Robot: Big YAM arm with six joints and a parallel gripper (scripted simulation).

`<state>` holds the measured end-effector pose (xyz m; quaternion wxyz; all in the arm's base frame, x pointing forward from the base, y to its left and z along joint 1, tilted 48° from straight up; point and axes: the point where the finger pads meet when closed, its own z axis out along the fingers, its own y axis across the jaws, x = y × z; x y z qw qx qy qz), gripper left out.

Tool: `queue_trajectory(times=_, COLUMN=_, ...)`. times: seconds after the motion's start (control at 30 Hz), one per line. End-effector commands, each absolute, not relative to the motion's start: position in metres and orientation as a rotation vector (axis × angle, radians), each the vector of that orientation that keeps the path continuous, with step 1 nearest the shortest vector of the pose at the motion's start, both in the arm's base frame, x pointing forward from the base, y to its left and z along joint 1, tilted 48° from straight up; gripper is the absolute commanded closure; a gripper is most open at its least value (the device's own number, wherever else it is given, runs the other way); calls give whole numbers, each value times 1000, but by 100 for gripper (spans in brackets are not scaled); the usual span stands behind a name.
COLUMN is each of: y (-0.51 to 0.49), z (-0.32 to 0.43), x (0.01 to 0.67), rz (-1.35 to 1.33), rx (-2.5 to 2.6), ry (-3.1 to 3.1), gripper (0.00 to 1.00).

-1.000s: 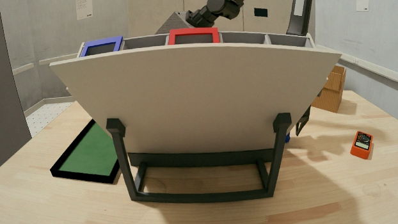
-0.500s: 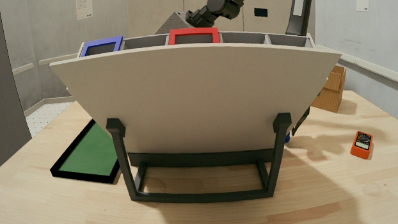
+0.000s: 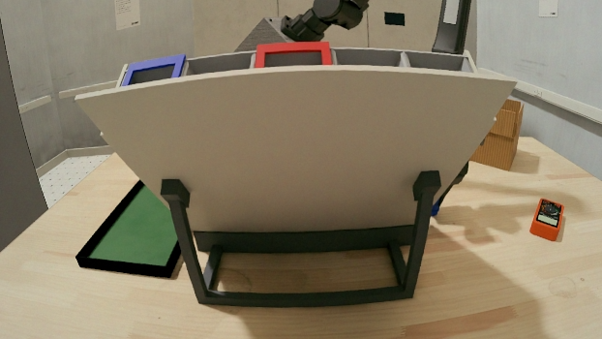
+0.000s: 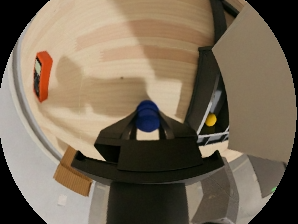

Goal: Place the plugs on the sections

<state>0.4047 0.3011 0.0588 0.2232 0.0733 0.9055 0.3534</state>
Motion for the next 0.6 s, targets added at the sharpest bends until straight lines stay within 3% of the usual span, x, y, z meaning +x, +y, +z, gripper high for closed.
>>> queue_trajectory(times=0.0, y=300, z=62, x=405, rz=977, rx=203, ry=2492, gripper=100)
queue_trajectory(times=0.57, y=290, z=72, x=398, rz=977, rx=203, ry=2492, gripper=100)
